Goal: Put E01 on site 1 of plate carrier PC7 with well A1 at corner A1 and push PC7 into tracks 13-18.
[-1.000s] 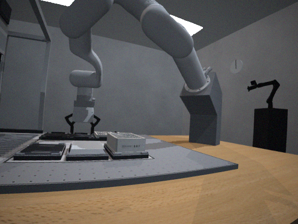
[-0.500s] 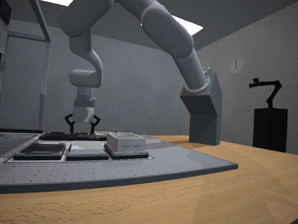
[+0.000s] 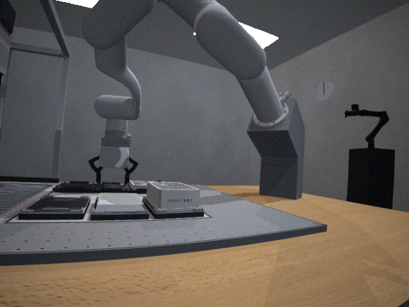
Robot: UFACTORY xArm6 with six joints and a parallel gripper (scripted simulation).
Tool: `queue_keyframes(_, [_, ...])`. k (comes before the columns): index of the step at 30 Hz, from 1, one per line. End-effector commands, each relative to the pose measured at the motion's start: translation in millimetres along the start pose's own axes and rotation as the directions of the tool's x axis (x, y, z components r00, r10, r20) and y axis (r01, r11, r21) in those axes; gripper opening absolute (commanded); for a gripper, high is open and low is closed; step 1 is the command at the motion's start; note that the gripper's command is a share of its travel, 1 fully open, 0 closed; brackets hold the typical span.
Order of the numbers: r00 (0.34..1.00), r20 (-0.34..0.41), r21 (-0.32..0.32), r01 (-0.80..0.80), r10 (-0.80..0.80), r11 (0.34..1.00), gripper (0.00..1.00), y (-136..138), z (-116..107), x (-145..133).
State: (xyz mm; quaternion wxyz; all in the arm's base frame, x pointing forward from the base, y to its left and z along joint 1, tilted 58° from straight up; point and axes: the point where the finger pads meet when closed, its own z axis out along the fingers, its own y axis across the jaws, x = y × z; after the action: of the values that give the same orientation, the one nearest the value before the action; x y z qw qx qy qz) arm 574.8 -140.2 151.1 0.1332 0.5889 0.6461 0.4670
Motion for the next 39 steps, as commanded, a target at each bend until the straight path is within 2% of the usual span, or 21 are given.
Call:
queue_keyframes(1, [1.000,0.001,-0.002,0.001,-0.001,1.000,1.00,0.9,-0.8,1.5])
queue_keyframes(39, [1.000,0.001,-0.002,0.001,-0.001,1.000,1.00,0.9,-0.9,0.7])
